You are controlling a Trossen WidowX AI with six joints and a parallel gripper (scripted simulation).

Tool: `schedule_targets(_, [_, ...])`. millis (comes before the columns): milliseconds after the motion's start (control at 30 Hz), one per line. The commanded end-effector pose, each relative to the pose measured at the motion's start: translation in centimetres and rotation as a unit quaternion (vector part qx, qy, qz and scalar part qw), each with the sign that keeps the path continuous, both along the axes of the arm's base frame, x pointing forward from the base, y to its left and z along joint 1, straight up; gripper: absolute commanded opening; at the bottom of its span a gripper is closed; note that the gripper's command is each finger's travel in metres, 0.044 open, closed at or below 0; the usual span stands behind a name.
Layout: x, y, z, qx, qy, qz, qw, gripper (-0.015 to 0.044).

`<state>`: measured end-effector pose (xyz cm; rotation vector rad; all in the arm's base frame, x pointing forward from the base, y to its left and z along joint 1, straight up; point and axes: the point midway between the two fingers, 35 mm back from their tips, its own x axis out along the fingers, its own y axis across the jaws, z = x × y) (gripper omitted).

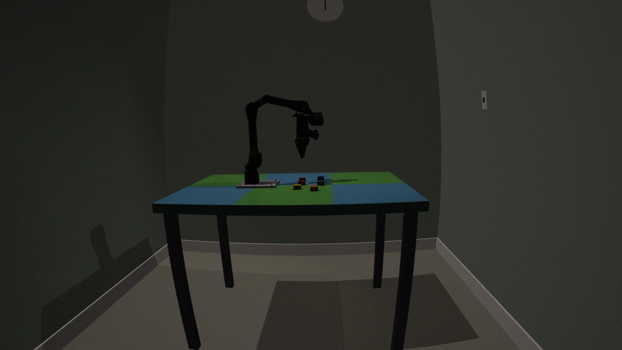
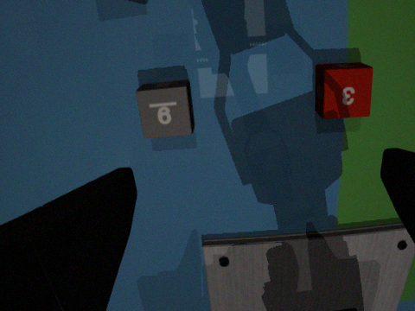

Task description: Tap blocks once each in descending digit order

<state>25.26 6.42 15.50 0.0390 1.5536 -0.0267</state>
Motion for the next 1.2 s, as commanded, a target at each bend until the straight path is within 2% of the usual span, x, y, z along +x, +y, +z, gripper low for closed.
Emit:
schedule_targets(0, [-0.3,4.5,0.1,0.002,-0.003,0.000,1.000,0.0400])
schedule_targets(767, [-0.2,4.8,0.2,0.002,-0.003,0.000,1.000,0.0400])
schedule_targets(1067, [8.1,6.9,0.8,0.004,-0.007,0.000,1.000,0.0400])
schedule_targets(1167, [9.5,7.2,0.6,0.003,-0.007,0.000,1.000,0.0400])
